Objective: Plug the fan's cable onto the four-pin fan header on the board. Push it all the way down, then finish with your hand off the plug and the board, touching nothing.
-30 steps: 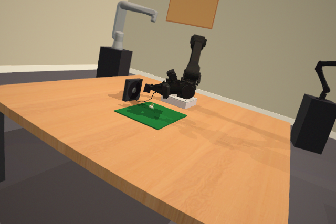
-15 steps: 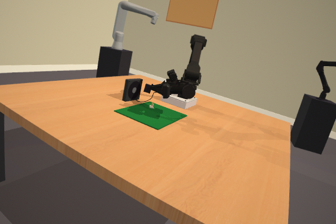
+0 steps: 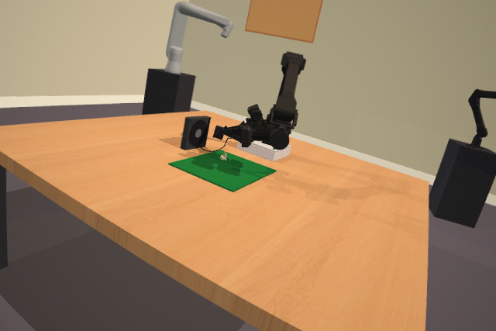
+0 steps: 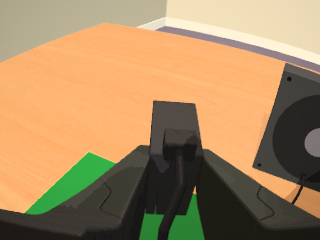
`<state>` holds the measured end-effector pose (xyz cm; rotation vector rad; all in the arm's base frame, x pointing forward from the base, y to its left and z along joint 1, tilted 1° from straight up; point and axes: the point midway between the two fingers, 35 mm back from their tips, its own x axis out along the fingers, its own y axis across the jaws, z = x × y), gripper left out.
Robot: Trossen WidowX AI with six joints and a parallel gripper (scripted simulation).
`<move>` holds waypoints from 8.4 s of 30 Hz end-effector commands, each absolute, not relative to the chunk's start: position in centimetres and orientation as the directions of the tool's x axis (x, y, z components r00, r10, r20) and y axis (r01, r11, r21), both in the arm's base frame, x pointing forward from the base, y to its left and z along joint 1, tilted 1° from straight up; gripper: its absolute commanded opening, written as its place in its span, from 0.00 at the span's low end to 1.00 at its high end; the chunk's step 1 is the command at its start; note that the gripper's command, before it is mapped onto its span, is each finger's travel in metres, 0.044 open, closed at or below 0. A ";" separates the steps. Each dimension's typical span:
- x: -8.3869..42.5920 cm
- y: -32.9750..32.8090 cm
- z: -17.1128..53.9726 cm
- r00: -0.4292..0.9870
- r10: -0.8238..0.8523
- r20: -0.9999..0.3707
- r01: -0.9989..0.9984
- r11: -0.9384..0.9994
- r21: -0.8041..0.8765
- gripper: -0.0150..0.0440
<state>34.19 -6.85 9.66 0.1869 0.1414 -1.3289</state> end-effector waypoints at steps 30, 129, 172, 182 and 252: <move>34.0 -6.4 8.1 0.232 -0.950 -0.209 0.973 0.228 0.043 0.25; 34.1 -6.3 4.5 0.232 -0.950 -0.209 0.973 0.228 0.043 0.25; 34.2 -6.3 2.9 0.232 -0.950 -0.209 0.973 0.228 0.043 0.25; 34.2 -6.3 2.5 0.232 -0.950 -0.209 0.973 0.228 0.043 0.25; 34.3 -6.2 0.5 0.233 -0.950 -0.208 0.972 0.228 0.048 0.25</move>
